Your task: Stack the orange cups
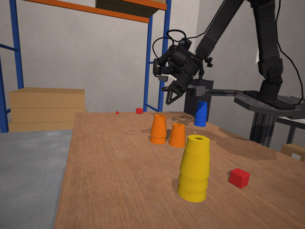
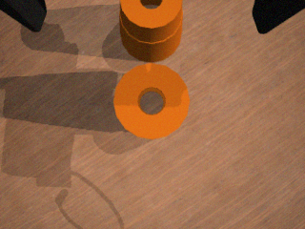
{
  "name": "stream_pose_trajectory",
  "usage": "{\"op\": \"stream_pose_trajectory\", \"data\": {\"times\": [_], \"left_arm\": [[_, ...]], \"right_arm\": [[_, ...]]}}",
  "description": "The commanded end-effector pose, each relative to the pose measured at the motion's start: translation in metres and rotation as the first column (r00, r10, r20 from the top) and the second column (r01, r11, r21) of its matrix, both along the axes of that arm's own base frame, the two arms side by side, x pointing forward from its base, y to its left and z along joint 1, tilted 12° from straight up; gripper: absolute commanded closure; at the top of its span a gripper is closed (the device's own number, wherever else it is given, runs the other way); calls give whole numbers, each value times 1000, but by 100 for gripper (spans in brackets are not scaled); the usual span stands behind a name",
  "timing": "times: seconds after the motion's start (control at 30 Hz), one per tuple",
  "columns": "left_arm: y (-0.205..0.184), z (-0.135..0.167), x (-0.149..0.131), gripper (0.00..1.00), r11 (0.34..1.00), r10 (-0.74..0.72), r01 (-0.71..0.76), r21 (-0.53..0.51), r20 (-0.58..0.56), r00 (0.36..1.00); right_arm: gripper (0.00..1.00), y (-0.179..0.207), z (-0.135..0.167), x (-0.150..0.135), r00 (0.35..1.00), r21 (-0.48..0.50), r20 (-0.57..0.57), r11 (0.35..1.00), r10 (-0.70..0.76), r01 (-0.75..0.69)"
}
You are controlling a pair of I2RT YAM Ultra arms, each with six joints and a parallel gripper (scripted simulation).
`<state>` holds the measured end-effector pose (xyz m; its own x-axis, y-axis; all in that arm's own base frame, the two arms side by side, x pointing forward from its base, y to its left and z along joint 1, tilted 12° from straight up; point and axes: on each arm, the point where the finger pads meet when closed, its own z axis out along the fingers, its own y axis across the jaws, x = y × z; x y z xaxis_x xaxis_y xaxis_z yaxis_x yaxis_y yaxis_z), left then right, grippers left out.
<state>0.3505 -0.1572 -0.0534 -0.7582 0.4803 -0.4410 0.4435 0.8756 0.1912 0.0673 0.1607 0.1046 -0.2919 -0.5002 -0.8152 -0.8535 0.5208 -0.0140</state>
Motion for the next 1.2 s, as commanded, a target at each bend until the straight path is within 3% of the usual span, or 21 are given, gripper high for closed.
{"op": "stream_pose_trajectory", "data": {"times": [0.0, 0.6, 0.67, 0.9, 1.17], "left_arm": [[-3, 7, 1, 0, 1000, 12, -12, -1, 0, 1000], [2, 1, -4, 0, 1000, 19, -19, 9, -16, 1000], [1, 1, -4, 18, 1000, -8, 9, 23, -29, 1000], [1, -28, 10, 18, 990, -115, 124, 70, -128, 985], [1, -46, 25, 18, 984, -142, 157, 82, -163, 976]], "right_arm": [[0, 0, 1, 0, 1000, 10, 4, 1000, -1, 1], [0, 0, 1, 0, 1000, 10, 4, 1000, -1, 1], [0, 0, 1, 0, 1000, 10, 4, 1000, -1, 1], [0, 0, 1, 0, 1000, 10, 4, 1000, -1, 1], [0, 0, 1, 0, 1000, 10, 4, 1000, -1, 1]]}}
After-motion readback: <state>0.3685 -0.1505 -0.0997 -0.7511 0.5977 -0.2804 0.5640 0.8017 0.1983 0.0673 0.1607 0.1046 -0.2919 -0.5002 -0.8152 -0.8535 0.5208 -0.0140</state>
